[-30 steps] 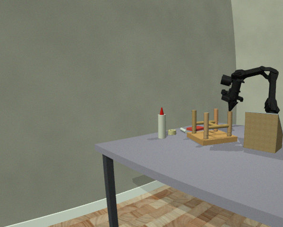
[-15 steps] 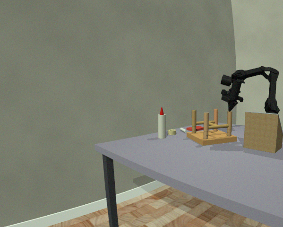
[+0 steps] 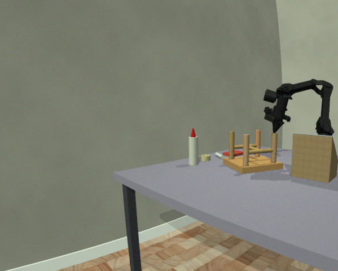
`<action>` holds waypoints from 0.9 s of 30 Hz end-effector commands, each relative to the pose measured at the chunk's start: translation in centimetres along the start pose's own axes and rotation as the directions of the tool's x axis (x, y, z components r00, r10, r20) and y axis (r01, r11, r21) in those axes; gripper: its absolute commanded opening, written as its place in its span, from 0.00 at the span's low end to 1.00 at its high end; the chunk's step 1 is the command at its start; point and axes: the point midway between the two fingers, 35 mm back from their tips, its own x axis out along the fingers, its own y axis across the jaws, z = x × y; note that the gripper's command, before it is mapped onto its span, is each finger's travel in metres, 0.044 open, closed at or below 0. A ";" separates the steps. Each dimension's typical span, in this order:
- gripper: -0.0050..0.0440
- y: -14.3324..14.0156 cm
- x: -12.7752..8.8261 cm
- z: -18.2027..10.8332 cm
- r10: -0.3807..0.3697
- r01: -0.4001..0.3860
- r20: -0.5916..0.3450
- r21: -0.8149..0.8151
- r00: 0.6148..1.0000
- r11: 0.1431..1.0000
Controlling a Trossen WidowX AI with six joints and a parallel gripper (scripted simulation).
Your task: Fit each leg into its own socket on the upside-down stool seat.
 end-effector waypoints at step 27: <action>0.10 -0.2 1.7 -0.9 -0.012 0.012 -0.045 -0.001 0.999 1.000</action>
